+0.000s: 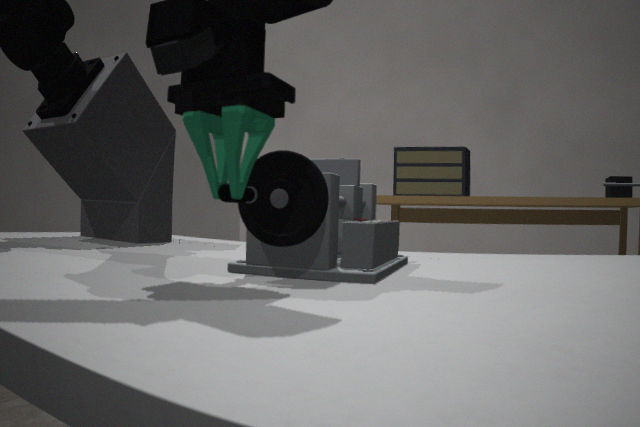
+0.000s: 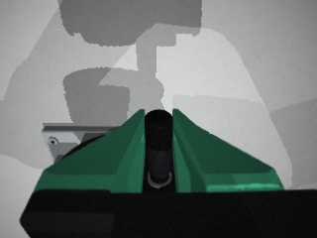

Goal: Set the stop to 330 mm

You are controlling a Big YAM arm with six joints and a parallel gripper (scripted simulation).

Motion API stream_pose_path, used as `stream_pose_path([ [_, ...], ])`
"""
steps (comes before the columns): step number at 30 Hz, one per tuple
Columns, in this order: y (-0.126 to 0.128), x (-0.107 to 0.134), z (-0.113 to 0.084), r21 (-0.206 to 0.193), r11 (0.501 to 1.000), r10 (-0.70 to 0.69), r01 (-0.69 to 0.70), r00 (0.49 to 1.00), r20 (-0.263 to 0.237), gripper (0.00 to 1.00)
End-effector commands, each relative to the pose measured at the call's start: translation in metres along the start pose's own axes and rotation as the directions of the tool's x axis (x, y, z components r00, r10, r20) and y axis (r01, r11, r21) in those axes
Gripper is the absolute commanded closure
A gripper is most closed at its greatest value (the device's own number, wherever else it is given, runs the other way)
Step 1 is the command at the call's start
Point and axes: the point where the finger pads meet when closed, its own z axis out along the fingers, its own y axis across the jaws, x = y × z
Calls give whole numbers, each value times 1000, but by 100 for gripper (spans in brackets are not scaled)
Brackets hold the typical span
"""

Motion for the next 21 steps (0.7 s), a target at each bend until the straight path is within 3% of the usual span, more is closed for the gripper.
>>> stream_pose_path([
  [1,-16,5,15,44,999,-22,22,1000,-4,94],
  [8,-12,5,25,38,999,-16,17,1000,-6,94],
  [11,1,-2,31,26,1000,1,-1,1000,0,94],
  [17,-9,5,37,45,999,-25,25,1000,-7,94],
  [21,3,0,38,40,999,-15,15,1000,-4,94],
])
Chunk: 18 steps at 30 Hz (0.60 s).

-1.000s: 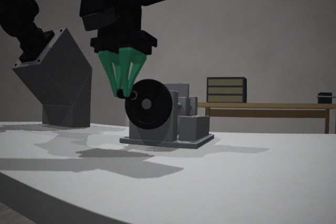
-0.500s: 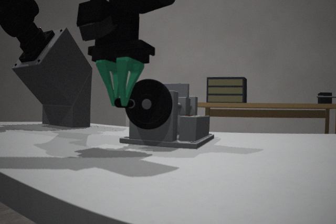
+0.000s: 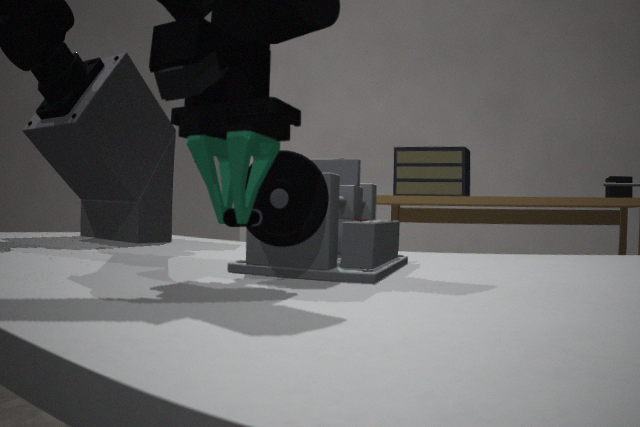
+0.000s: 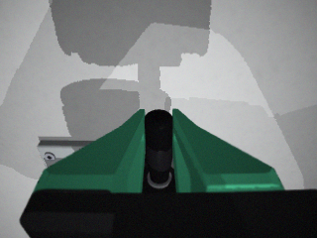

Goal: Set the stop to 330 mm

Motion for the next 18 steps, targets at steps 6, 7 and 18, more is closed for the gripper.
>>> stream_pose_path([
  [6,7,0,20,38,999,-11,11,1000,-7,94],
  [7,9,0,21,37,999,-11,12,1000,-8,94],
  [18,20,0,24,37,999,5,-5,1000,-8,94],
])
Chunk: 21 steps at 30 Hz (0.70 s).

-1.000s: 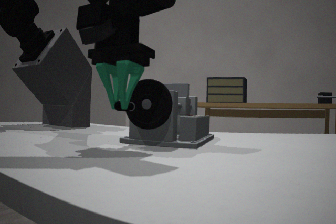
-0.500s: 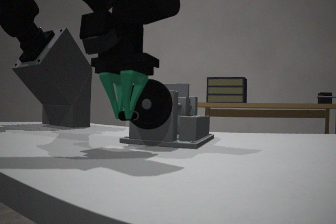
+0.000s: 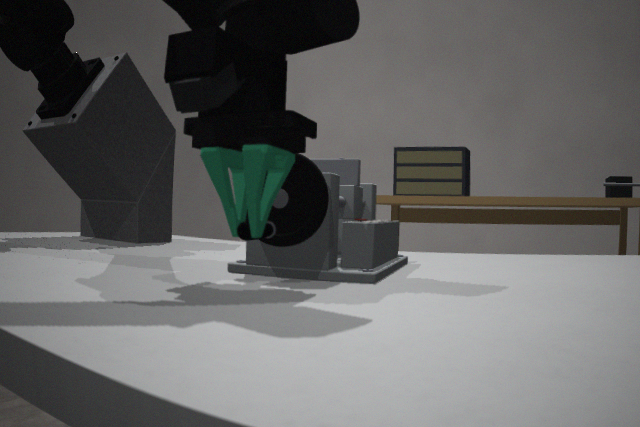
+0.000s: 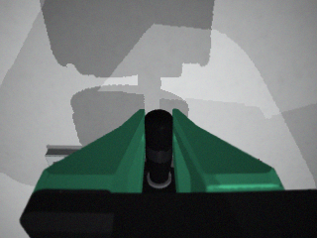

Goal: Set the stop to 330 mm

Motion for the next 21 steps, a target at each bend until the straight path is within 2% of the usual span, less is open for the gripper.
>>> stream_pose_path([
  [1,9,0,13,21,1000,15,-14,1000,-7,94],
  [15,22,-1,14,21,1000,15,-15,1000,-6,94],
  [18,33,5,4,2,1000,2,-2,1000,-5,94],
  [21,35,4,4,3,1000,7,-7,1000,-6,94],
])
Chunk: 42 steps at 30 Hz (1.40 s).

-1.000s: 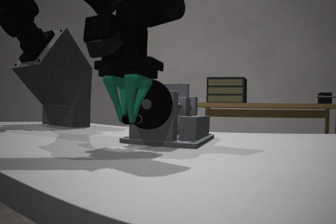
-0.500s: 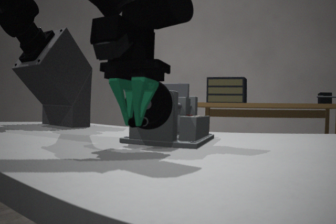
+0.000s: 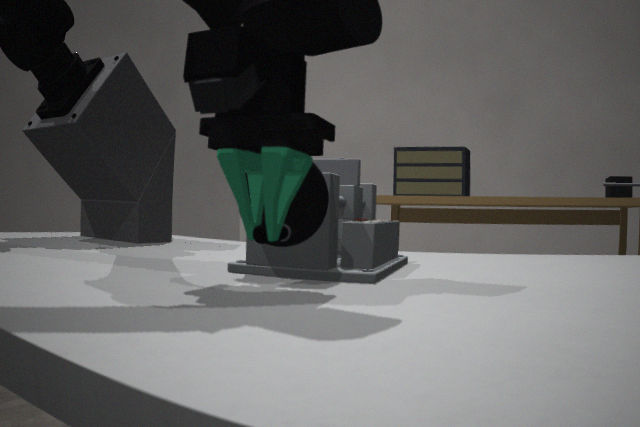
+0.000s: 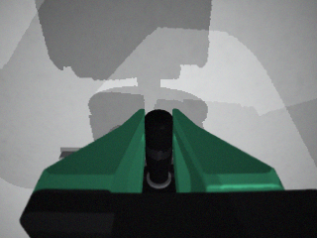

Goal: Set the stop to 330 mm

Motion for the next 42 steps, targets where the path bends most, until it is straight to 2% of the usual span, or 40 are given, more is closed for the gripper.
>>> stream_pose_path([
  [1,24,7,-3,-22,1000,5,-5,1000,-7,94],
  [4,30,9,-8,-28,1000,1,-1,1000,-6,94],
  [8,29,3,-2,-23,1000,19,-19,1000,-4,94],
  [14,35,9,-13,-31,1000,0,0,1000,-6,94],
  [17,39,8,-14,-41,999,14,-14,1000,-2,94],
  [18,37,9,-15,-31,1000,0,0,1000,-6,94],
  [23,42,8,-18,-40,999,10,-10,1000,-3,94],
  [38,52,9,-28,-33,999,1,-1,1000,-5,94],
  [42,56,8,-29,-45,999,9,-9,1000,-2,94],
])
